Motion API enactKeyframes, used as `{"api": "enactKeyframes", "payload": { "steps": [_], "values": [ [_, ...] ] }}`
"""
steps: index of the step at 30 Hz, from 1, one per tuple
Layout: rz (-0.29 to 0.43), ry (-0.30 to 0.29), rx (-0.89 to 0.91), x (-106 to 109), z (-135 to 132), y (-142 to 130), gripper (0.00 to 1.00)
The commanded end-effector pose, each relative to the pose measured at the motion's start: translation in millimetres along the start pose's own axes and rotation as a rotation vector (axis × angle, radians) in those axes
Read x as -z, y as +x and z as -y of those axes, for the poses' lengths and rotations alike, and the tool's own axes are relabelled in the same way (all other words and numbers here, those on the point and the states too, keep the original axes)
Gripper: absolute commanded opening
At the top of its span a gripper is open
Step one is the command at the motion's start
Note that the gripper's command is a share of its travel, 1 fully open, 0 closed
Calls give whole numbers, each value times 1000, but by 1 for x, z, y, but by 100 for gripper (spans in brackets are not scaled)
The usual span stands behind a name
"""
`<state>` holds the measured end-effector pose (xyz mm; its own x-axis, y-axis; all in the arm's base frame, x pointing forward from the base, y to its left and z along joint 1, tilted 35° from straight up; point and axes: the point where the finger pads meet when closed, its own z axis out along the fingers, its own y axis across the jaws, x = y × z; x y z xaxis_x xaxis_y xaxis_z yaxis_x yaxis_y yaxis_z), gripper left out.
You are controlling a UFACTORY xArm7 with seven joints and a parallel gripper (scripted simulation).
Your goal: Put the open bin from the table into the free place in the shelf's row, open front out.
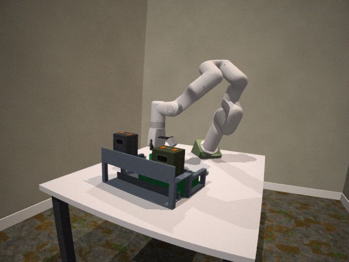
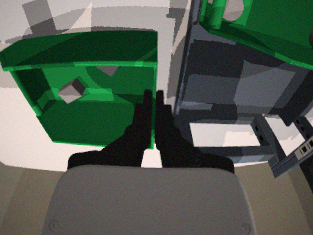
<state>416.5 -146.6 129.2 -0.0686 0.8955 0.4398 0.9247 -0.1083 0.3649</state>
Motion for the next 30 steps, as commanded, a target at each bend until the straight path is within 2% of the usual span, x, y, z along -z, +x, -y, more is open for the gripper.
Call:
{"api": "enactKeyframes", "payload": {
  "steps": [1, 10, 15, 30],
  "values": [
    [4, -4, 0, 5, -1, -1, 0],
    [4, -4, 0, 5, -1, -1, 0],
    [4, -4, 0, 17, -1, -1, 0],
    [4, -4, 0, 22, -1, -1, 0]
  ]
}}
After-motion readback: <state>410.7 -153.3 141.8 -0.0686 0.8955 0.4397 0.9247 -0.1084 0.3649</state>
